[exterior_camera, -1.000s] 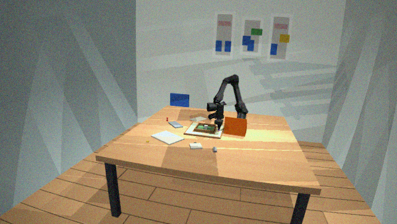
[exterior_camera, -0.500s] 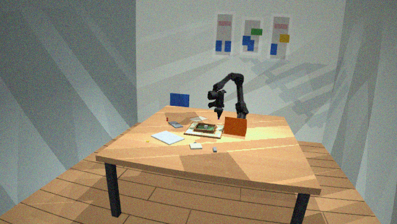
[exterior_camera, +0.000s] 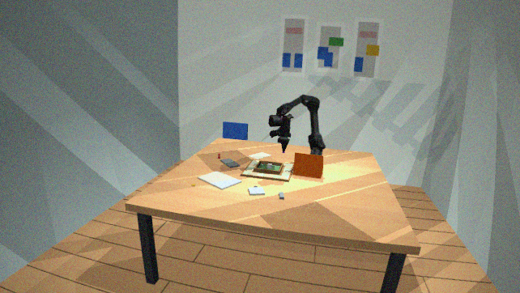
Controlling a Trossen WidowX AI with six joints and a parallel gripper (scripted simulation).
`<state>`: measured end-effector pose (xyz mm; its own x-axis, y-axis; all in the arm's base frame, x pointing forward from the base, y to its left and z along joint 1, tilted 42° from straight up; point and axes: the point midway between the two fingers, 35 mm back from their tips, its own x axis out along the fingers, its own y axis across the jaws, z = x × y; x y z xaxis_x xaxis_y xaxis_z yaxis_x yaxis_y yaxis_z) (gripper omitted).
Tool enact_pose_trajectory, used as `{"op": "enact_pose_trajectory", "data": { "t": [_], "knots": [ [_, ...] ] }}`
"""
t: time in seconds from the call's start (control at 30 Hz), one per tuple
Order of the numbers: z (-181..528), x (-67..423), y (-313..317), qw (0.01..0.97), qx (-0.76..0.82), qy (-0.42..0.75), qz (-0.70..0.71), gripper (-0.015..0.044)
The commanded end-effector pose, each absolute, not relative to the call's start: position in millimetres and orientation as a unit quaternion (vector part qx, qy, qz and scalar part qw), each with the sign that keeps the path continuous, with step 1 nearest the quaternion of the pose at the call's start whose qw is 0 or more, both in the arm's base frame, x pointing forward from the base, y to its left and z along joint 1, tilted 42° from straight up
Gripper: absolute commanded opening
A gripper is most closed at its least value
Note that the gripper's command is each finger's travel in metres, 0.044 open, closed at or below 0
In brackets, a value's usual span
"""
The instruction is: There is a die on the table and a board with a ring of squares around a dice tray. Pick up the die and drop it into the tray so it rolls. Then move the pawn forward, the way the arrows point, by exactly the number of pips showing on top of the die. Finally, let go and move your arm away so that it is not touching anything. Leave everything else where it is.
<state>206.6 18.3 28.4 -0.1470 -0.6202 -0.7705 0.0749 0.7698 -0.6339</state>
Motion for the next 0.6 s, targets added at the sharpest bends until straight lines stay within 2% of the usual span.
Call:
{"op": "enact_pose_trajectory", "data": {
  "t": [0.0, 0.57],
  "knots": [
    [30, 224, 6, 0.630, -0.191, 0.702, -0.274, 0.0000],
    [42, 273, -68, 0.634, -0.192, 0.697, -0.275, 0.0000]
  ]
}}
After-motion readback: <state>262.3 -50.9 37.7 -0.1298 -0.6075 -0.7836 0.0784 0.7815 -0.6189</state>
